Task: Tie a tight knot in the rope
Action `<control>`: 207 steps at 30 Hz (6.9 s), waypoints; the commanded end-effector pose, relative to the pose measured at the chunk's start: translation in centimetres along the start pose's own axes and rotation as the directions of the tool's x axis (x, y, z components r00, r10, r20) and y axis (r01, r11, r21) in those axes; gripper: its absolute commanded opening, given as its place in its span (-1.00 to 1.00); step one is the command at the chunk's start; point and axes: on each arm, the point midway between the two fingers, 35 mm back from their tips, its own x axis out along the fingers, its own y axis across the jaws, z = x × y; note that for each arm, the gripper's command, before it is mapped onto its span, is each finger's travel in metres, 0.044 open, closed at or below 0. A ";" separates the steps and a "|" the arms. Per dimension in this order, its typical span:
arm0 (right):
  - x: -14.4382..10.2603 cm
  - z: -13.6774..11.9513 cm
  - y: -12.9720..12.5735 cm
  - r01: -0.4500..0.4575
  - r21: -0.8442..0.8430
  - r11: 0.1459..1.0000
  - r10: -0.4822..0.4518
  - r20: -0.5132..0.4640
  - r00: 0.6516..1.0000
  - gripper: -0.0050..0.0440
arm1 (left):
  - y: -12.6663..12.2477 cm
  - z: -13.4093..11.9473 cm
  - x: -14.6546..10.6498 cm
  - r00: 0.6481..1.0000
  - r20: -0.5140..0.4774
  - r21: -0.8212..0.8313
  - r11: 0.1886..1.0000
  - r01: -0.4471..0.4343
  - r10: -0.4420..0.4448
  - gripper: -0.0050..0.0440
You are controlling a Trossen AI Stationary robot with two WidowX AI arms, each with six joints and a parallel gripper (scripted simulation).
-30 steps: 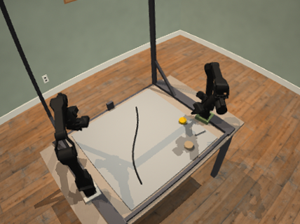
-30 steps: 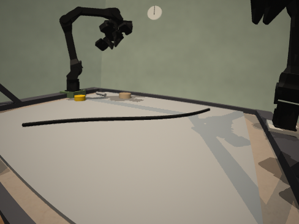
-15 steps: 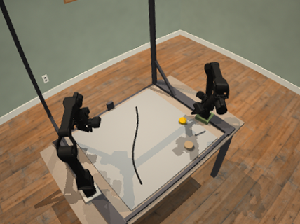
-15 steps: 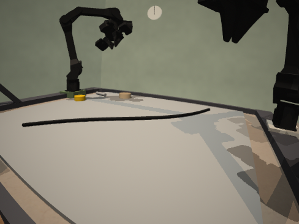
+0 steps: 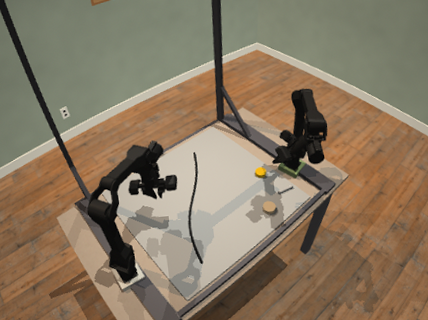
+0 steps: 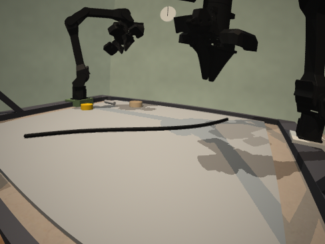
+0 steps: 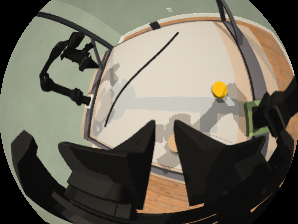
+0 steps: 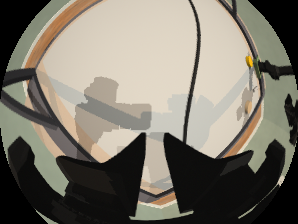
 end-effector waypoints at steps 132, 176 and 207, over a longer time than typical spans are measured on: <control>13.5 -7.1 -8.5 -0.099 -0.144 0.985 0.100 0.000 0.995 -0.67 | 0.1 0.2 -0.2 1.000 -0.004 0.005 1.000 -0.008 0.008 -0.45; 12.9 -2.5 -2.8 -0.102 -0.144 0.984 0.104 0.003 0.995 -0.67 | 0.1 0.2 -0.2 1.000 -0.004 0.005 1.000 -0.008 0.008 -0.45; 12.7 1.8 -1.4 -0.103 -0.144 0.984 0.105 0.006 0.994 -0.67 | 0.1 0.2 -0.2 1.000 -0.004 0.005 1.000 -0.008 0.008 -0.45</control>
